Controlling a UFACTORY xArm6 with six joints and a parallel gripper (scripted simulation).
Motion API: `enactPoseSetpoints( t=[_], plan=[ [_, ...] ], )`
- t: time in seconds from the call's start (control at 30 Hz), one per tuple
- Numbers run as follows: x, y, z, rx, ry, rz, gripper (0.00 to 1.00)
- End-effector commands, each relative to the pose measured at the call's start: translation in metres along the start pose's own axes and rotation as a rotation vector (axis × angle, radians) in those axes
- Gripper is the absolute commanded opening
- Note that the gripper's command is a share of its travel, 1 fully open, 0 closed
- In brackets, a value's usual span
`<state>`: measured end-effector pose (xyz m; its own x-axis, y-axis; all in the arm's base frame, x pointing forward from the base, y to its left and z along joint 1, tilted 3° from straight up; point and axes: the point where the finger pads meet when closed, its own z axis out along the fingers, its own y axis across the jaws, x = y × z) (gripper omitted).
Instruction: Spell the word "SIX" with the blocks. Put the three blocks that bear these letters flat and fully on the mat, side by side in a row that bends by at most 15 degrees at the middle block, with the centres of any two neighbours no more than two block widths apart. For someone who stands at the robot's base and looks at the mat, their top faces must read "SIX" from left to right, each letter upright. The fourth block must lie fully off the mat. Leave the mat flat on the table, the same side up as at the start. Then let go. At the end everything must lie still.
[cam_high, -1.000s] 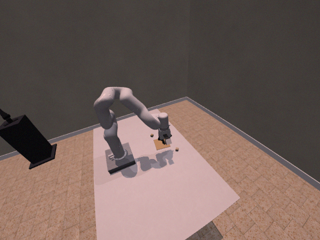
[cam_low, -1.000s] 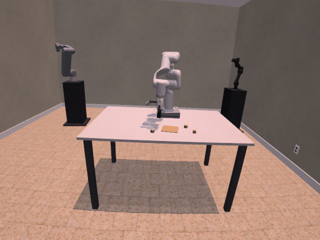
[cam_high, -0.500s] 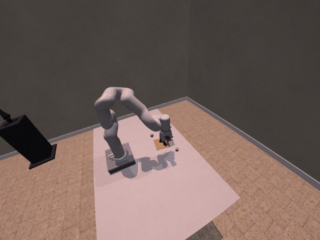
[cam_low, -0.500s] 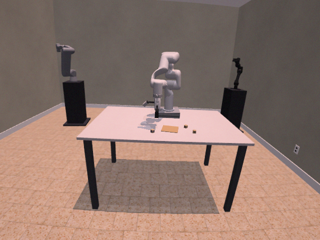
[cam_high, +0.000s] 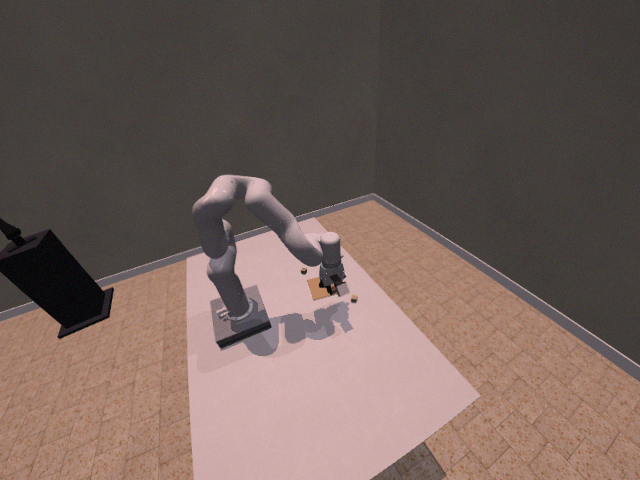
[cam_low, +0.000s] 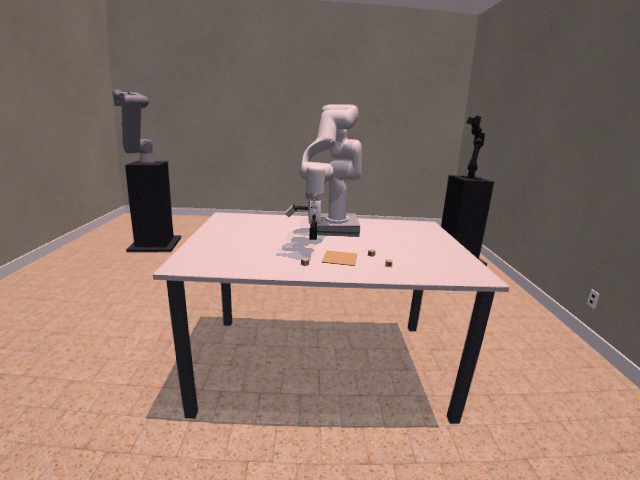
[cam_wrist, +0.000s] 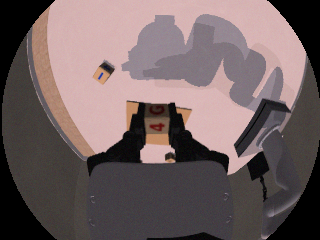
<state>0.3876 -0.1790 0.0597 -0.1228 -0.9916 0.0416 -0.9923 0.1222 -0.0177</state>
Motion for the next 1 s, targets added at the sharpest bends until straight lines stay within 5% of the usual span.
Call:
enactPoseSetpoints(
  t=[0.0,0.5,0.97],
  plan=[
    [0.001,-0.002,0.017,0.003,0.001,0.0,0.21],
    [0.001,-0.002,0.072,0.003,0.001,0.0,0.21],
    [0.001,-0.002,0.079,0.003,0.001,0.0,0.21]
  ],
)
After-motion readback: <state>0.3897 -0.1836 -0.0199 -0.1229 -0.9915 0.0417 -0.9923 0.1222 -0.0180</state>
